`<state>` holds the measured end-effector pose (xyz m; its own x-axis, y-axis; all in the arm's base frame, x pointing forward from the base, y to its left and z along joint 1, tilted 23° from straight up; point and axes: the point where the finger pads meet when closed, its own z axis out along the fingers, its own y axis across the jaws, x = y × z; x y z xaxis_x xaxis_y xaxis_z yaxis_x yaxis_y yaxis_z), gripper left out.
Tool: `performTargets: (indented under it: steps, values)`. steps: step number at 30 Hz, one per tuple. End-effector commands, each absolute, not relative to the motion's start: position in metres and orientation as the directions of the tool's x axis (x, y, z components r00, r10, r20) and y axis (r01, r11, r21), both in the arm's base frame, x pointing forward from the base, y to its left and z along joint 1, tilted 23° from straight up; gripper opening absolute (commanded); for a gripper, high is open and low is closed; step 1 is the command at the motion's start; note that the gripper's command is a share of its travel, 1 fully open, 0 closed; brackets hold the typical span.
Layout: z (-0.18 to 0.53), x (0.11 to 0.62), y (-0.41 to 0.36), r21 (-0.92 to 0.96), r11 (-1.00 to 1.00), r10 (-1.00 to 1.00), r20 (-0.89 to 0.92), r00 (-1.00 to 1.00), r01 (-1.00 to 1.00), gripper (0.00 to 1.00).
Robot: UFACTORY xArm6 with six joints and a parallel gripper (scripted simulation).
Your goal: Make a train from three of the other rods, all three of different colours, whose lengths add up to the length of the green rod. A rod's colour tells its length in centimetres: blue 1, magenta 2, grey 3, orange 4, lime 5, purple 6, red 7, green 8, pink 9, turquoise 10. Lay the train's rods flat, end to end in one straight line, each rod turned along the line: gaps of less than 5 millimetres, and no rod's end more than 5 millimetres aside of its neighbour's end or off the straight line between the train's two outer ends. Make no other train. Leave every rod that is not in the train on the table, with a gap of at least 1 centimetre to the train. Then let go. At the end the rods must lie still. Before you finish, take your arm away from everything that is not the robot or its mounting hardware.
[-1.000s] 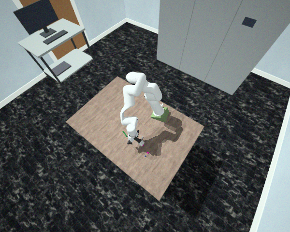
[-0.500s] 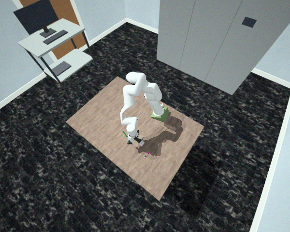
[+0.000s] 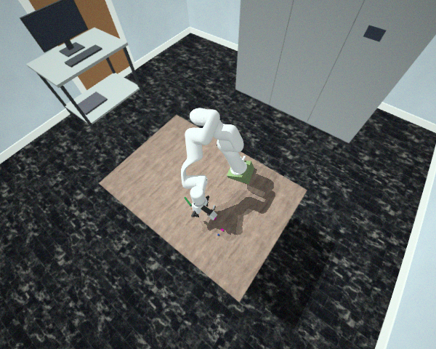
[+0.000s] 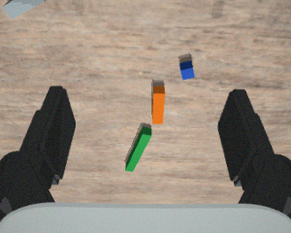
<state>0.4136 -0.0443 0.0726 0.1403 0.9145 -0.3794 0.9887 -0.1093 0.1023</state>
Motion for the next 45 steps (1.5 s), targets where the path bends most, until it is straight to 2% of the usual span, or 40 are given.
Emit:
performTargets:
  steps: [1,12,26,29,31,45]
  values:
    - [0.074,0.415,-0.044,0.106,-0.109,0.915,-0.379,0.141,0.988,1.0]
    - [0.074,0.416,-0.043,0.133,-0.175,0.904,-0.37,0.213,0.975,1.0]
    - [0.078,0.423,-0.037,0.28,-0.545,0.742,-0.278,0.61,0.79,1.0]
    - [0.078,0.423,-0.037,0.289,-0.568,0.724,-0.269,0.635,0.771,1.0]
    - [0.079,0.425,-0.035,0.318,-0.647,0.655,-0.234,0.719,0.693,1.0]
    - [0.082,0.431,-0.029,0.384,-0.848,0.357,-0.095,0.929,0.365,1.0]
